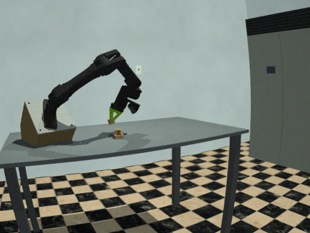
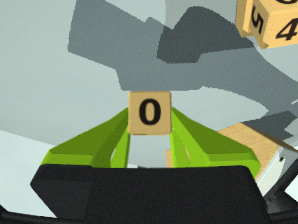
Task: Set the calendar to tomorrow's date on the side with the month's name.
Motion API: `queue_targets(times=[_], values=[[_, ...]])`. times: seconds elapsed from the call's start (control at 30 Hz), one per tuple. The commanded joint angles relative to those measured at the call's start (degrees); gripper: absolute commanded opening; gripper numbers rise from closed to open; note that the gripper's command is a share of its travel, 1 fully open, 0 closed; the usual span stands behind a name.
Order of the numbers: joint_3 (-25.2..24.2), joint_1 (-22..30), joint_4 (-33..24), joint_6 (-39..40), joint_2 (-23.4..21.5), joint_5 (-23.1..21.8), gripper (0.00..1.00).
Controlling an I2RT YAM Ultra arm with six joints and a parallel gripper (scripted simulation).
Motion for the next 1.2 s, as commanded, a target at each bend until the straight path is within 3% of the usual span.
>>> queue_targets(times=[0.0,0.2,0.4,0.47,0.57,0.63,1.17], values=[[2.0,2.6,-3.9,-1.1,-1.8,-3.1,0.26],[4.3,1.8,-6.0,-1.6,1.5,-4.8,0.26],[12.4,-2.5,-13.8,-3.4,6.5,-11.2,0.26],[12.4,-2.5,-13.8,-3.4,6.5,-11.2,0.26],[17.1,-2.4,-17.4,-4.2,9.3,-13.2,0.26],[17.7,-2.6,-17.9,-4.3,7.6,-13.6,0.26],[17.0,-2.7,-17.8,-4.3,7.5,-13.7,0.26]])
